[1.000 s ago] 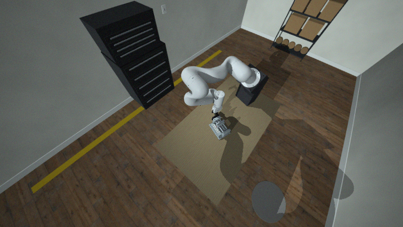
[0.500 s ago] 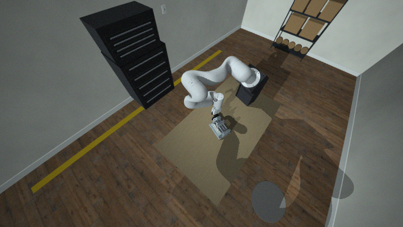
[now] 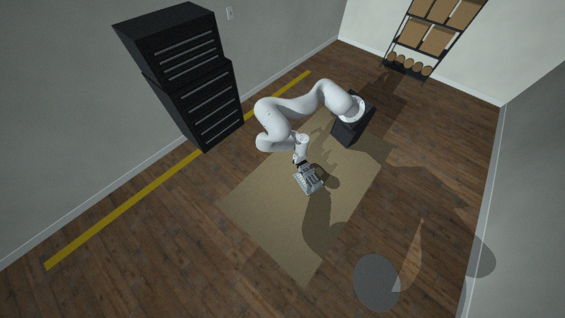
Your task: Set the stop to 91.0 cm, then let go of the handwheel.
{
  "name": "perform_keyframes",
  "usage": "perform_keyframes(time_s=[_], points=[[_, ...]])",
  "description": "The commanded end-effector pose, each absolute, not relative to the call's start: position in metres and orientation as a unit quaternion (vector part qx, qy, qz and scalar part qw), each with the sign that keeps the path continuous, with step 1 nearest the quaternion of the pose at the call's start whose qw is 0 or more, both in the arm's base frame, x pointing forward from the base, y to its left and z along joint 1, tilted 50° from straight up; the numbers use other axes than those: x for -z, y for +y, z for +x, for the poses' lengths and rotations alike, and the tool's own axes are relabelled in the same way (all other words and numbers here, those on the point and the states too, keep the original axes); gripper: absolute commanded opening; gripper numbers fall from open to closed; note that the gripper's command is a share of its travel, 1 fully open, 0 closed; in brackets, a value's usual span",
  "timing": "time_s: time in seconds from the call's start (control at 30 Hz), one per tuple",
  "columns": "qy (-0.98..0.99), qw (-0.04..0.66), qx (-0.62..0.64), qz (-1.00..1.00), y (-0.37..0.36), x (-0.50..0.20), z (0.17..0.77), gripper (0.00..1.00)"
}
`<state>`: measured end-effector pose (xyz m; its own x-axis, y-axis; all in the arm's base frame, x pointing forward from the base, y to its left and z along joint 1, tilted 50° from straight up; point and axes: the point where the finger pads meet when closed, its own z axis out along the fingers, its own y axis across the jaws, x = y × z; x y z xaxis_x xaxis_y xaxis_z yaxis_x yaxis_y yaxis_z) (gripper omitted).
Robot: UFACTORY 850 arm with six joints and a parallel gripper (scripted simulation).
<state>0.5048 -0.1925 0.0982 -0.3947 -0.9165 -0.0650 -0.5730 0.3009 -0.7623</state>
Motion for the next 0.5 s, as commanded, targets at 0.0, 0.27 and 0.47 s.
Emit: perform_keyframes(time_s=[0.0, 0.27, 0.47], points=[[0.765, 0.256, 0.335, -0.487, -0.195, -0.108, 0.509, 0.06], [0.765, 0.256, 0.335, -0.487, -0.196, -0.123, 0.509, 0.06], [0.765, 0.256, 0.335, -0.487, -0.195, -0.135, 0.504, 0.06]])
